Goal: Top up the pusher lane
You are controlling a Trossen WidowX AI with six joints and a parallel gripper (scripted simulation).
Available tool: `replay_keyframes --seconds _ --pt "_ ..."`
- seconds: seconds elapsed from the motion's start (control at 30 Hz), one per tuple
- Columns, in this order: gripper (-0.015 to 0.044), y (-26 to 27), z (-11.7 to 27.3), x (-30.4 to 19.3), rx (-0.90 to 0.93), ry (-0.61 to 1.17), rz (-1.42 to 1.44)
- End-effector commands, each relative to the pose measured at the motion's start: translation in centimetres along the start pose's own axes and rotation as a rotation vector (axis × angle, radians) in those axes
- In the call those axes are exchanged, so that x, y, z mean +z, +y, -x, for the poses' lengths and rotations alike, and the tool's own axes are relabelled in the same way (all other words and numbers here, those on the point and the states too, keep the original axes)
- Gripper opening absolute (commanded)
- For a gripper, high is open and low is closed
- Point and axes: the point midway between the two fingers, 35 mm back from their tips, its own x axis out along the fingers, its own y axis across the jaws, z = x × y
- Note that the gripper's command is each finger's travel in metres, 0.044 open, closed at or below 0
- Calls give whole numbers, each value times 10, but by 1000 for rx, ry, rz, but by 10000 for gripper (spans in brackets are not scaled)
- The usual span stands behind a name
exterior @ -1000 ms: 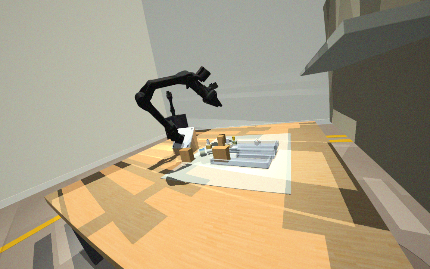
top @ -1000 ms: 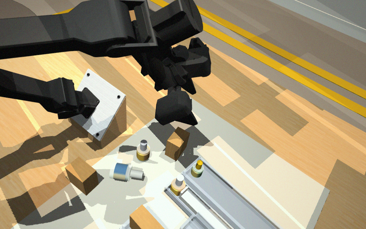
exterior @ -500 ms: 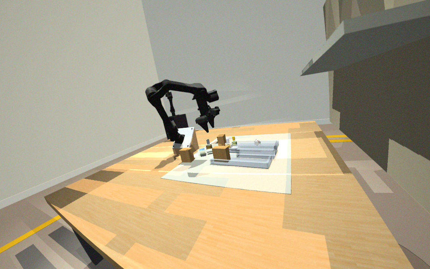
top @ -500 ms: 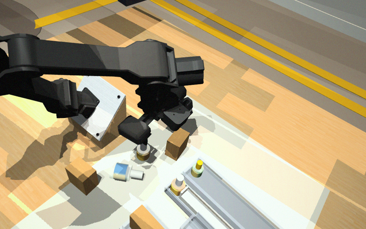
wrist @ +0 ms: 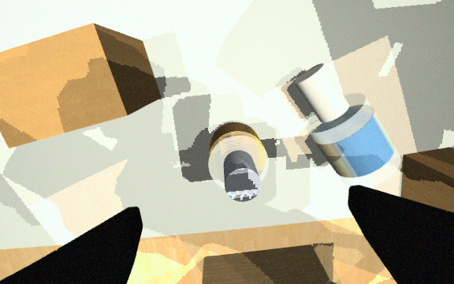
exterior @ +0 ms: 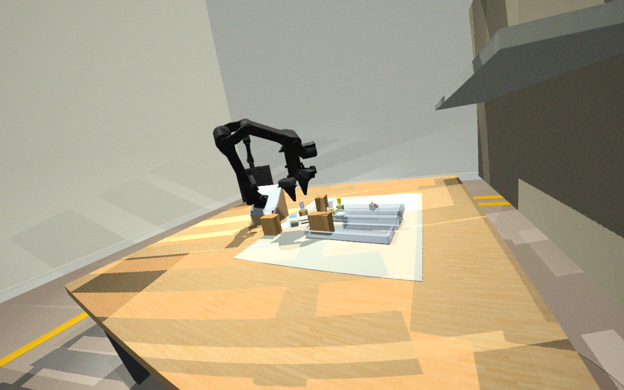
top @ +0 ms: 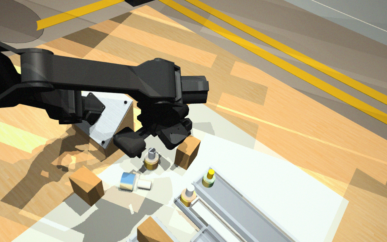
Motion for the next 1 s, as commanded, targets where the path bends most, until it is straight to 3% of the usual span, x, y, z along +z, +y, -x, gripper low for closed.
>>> replay_keyframes --seconds 0.0,0.97 --pt "440 -1 -14 0 -3 0 2" --pt "440 -2 -61 0 -5 -1 2"
